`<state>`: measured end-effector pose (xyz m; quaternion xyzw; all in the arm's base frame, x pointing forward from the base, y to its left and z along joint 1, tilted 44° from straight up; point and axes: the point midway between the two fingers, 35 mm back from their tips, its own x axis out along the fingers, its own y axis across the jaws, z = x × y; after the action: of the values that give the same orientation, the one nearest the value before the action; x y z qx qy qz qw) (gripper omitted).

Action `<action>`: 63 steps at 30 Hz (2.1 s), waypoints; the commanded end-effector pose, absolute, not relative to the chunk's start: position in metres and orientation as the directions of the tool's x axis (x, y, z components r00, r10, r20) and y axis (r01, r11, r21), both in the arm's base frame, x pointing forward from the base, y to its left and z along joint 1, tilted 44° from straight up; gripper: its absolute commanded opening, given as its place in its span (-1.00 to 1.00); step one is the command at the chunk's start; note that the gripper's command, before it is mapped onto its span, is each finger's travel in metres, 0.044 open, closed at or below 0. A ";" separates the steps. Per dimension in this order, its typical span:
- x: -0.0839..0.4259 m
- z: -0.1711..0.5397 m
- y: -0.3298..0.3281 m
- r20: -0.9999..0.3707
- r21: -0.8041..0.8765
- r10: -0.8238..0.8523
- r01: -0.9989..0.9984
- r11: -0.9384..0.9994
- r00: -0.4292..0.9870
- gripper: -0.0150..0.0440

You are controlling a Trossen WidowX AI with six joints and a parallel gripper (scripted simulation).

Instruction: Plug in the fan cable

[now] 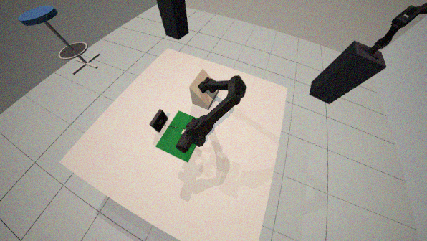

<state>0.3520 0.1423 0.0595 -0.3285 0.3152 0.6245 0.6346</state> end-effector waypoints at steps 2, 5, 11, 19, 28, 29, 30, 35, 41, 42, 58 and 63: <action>0.357 0.058 0.141 -0.803 0.099 0.596 -0.984 0.149 0.009 -0.49; 0.359 0.057 0.140 -0.800 0.165 0.600 -0.960 0.225 0.003 -0.49; 0.363 0.054 0.137 -0.794 0.293 0.608 -0.883 0.368 -0.010 -0.49; 0.368 0.050 0.134 -0.785 0.444 0.619 -0.721 0.532 -0.026 -0.49; 0.374 0.046 0.130 -0.773 0.573 0.632 -0.474 0.669 -0.043 -0.49; 0.374 0.046 0.130 -0.772 0.584 0.634 -0.443 0.680 -0.044 -0.49; 0.375 0.045 0.129 -0.771 0.594 0.635 -0.412 0.691 -0.046 -0.49; 0.378 0.043 0.127 -0.764 0.634 0.643 -0.249 0.732 -0.055 -0.49; 0.382 0.040 0.124 -0.755 0.656 0.653 -0.044 0.754 -0.065 -0.49; 0.382 0.039 0.124 -0.753 0.656 0.654 -0.009 0.755 -0.066 -0.49; 0.392 0.031 0.116 -0.727 0.550 0.681 0.518 0.655 -0.089 -0.49; 0.394 0.028 0.113 -0.718 0.475 0.689 0.657 0.586 -0.095 -0.49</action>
<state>0.3913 0.1146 0.0287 0.4207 0.7371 0.0564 0.5259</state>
